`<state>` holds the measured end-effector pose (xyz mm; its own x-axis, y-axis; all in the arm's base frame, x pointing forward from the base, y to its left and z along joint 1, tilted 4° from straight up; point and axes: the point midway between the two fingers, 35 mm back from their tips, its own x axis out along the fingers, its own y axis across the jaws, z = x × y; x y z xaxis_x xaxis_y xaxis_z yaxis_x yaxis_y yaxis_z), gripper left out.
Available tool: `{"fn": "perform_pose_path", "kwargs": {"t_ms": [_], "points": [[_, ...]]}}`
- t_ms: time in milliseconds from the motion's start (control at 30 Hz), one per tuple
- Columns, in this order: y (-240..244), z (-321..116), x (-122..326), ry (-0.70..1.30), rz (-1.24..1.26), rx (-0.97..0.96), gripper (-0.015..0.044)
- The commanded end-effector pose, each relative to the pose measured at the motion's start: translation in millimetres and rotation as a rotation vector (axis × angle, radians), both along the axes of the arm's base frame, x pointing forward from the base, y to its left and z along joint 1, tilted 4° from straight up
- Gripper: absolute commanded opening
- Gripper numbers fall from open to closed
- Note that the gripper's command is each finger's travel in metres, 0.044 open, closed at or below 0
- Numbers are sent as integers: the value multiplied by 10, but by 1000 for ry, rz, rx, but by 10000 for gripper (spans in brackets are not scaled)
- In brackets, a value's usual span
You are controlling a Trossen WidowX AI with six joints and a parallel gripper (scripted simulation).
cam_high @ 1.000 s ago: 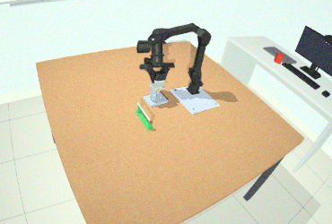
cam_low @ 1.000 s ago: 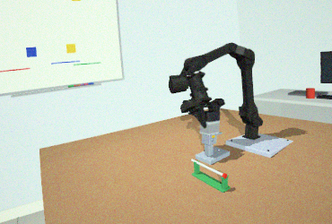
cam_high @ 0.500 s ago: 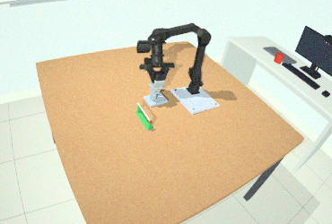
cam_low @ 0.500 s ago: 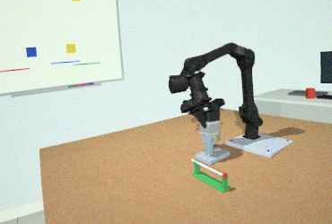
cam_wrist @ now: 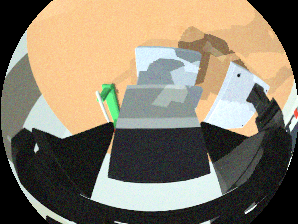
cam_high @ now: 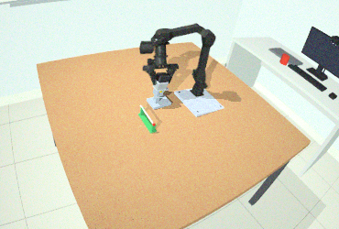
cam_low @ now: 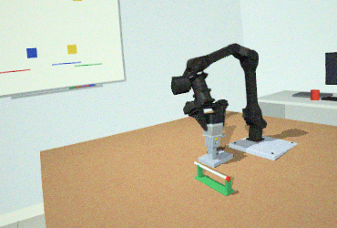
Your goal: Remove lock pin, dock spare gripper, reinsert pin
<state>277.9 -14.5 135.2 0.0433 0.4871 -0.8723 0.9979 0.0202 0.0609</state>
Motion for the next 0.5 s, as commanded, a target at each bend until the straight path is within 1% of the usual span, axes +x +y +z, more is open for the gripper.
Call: {"fn": "perform_pose_path", "kwargs": {"t_ms": [0, 467], "points": [[-1, 81, -2, -3, 0, -1, 440], [3, 368, -24, 4, -1, 1, 440]]}}
